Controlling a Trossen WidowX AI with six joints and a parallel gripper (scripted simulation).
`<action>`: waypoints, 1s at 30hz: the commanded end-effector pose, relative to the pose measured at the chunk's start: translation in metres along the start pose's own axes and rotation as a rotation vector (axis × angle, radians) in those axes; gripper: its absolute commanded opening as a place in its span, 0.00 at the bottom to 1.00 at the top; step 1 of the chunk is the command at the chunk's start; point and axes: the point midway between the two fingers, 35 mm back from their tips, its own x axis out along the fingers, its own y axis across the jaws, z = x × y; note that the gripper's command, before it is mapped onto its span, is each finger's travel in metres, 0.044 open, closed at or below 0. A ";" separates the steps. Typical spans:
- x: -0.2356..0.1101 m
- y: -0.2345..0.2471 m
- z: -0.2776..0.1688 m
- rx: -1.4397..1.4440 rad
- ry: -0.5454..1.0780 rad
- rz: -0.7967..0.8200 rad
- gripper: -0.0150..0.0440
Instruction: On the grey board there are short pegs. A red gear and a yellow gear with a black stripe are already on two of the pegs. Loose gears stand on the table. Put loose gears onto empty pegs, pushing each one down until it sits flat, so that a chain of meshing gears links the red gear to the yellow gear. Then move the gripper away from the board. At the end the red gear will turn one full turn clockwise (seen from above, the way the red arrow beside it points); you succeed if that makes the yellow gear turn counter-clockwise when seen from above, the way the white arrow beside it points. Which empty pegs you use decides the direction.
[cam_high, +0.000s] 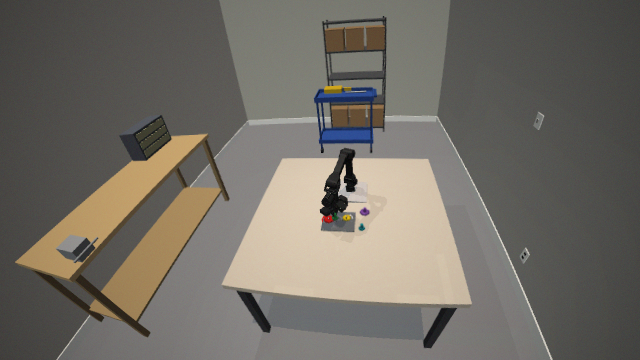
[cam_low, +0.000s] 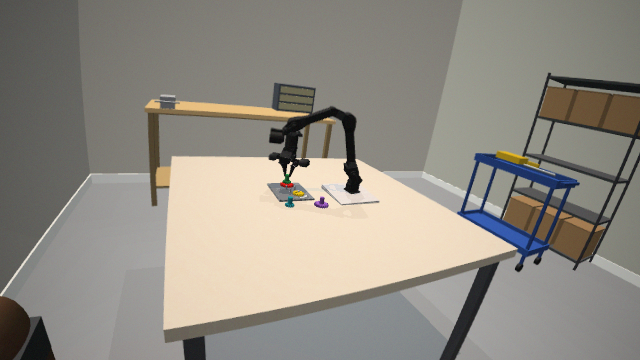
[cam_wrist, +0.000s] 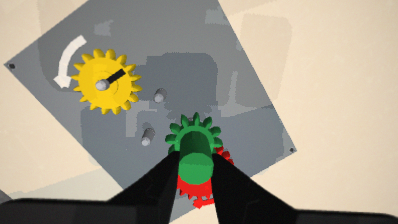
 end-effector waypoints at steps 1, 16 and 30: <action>0.008 0.001 0.000 0.021 0.001 0.007 0.25; 0.030 0.002 0.000 0.381 0.002 0.007 0.25; 0.027 0.001 0.001 0.275 0.002 0.007 0.25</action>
